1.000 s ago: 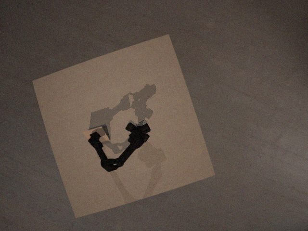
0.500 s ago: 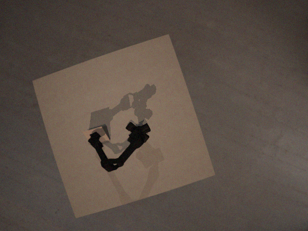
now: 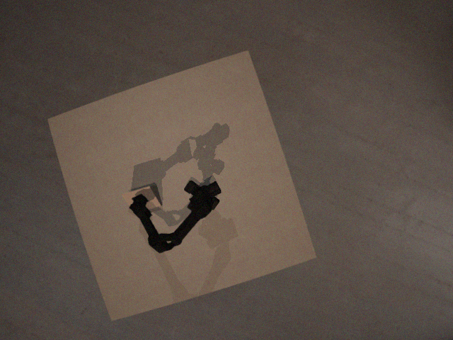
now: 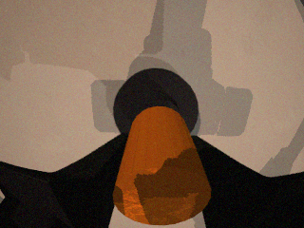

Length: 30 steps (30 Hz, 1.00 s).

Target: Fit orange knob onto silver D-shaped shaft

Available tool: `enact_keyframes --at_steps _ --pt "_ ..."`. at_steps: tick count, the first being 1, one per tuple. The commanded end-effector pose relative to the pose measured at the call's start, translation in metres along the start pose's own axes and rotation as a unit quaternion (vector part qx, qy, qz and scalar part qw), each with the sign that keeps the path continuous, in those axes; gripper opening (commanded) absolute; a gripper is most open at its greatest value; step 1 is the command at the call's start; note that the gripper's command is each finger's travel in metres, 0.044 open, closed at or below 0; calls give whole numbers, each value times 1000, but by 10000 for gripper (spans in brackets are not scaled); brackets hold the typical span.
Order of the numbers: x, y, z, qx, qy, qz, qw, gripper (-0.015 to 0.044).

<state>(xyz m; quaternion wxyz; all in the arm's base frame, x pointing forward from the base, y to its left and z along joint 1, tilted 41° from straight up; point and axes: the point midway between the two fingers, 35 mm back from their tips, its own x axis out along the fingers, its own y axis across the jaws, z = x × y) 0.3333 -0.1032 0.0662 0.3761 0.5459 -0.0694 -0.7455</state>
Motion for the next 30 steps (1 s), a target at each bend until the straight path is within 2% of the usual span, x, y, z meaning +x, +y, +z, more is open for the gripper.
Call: enact_keyframes --at_steps 1,30 --pt "-4 2 0 25 4 3 1000 0" --pt "-2 3 -1 29 4 3 1000 0"
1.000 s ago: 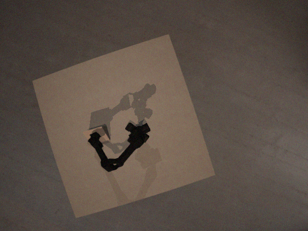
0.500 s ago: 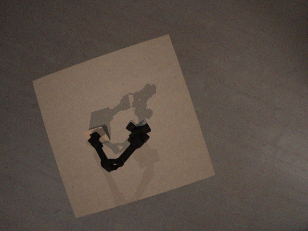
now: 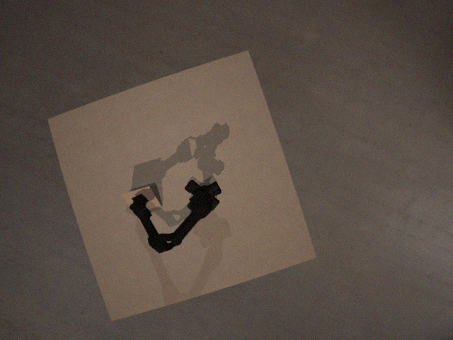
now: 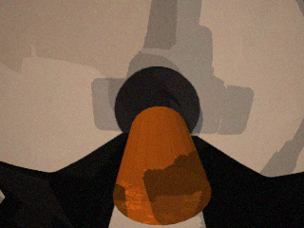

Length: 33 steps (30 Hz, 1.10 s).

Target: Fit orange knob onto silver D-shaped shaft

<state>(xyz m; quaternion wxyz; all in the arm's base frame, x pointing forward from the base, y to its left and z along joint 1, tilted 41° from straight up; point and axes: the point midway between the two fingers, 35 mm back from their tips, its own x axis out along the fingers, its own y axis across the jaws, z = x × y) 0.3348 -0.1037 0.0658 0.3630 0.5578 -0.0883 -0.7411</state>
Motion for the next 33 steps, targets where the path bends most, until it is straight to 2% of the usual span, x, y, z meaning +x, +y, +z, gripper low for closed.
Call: enact_keyframes --at_steps 1,33 --pt "-2 2 0 3 1 1 1000 0" --pt "3 0 0 -5 1 2 1000 0"
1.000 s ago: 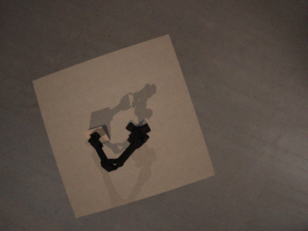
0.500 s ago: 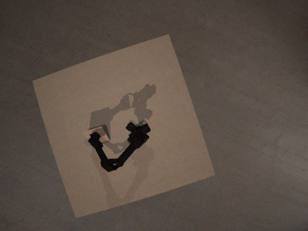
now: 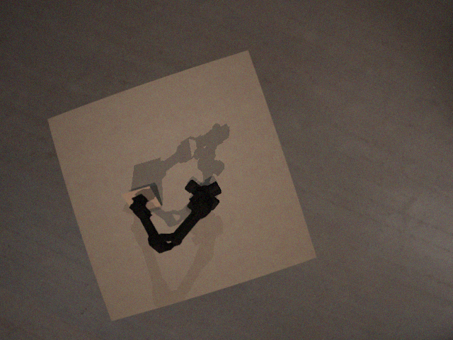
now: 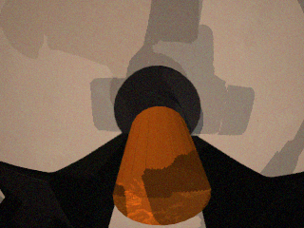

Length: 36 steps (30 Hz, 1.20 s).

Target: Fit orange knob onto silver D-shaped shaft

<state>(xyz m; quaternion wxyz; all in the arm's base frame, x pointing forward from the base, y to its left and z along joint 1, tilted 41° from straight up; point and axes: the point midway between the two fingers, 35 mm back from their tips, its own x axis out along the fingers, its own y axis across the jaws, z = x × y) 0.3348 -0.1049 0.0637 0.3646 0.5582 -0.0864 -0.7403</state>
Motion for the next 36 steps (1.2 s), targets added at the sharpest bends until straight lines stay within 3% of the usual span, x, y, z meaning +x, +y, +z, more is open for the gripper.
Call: enact_keyframes --at_steps 1,36 --pt "1 0 0 -3 -1 1 1000 0" --pt "-4 3 0 31 -1 1 1000 0"
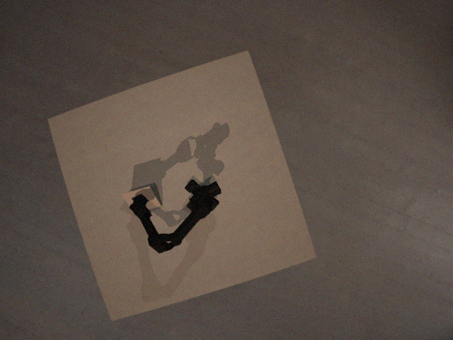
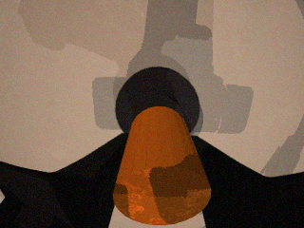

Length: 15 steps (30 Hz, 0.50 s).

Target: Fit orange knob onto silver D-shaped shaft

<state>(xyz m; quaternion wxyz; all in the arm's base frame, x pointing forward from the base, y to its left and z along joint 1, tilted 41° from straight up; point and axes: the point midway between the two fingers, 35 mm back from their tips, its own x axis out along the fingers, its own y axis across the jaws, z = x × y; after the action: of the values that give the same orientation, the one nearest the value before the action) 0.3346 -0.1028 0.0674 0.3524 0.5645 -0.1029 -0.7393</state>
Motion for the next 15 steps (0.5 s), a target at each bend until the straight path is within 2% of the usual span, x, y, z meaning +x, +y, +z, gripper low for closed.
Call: enact_keyframes --at_steps 1,15 --pt "0 2 -1 10 1 1 1000 0" --pt "3 -1 0 10 1 1 1000 0"
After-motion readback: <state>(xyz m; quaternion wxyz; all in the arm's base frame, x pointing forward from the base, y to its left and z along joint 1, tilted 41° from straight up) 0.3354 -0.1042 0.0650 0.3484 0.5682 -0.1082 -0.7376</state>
